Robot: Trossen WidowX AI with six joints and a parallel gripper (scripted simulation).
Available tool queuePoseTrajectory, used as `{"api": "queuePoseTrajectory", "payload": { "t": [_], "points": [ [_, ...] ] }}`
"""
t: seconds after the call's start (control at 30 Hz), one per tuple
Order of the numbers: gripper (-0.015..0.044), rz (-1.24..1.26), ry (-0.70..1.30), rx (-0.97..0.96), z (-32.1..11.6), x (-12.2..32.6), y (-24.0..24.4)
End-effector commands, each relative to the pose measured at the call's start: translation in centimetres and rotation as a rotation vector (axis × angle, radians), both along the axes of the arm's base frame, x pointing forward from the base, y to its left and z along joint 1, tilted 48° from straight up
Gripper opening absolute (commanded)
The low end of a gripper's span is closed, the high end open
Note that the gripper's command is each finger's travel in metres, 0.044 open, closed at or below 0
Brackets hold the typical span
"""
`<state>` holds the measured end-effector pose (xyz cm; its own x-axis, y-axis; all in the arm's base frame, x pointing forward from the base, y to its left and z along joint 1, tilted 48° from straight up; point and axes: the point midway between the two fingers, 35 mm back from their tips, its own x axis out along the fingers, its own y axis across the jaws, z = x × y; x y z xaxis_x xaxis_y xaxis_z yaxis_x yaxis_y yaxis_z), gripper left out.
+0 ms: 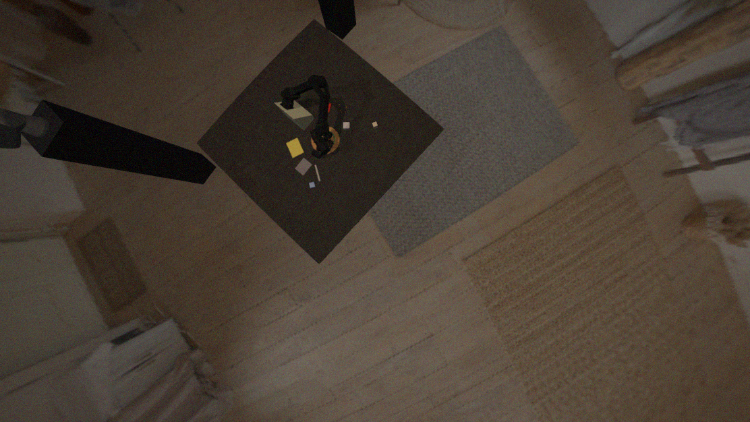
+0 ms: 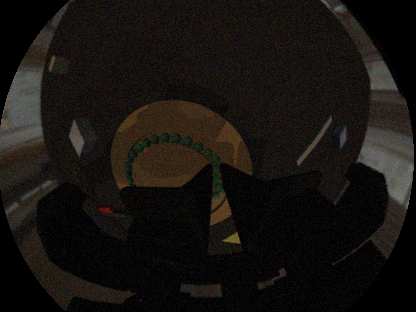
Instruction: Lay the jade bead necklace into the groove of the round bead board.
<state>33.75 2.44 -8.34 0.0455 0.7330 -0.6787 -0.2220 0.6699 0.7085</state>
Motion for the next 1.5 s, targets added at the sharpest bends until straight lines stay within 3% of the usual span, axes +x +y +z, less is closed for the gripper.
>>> {"api": "queuePoseTrajectory", "payload": {
  "t": [0.0, 0.73, 1.3, 1.47],
  "points": [
    [0.0000, 0.000, 0.000, 0.000, 0.1, 0.0, 0.0],
    [0.0000, -0.005, 0.009, 0.005, -0.6, -0.1, -0.3],
    [0.0440, -0.004, 0.009, 0.005, -0.3, -0.1, -0.6],
    [0.0440, -0.005, 0.009, 0.005, 0.0, -0.2, -0.9]
  ]
}}
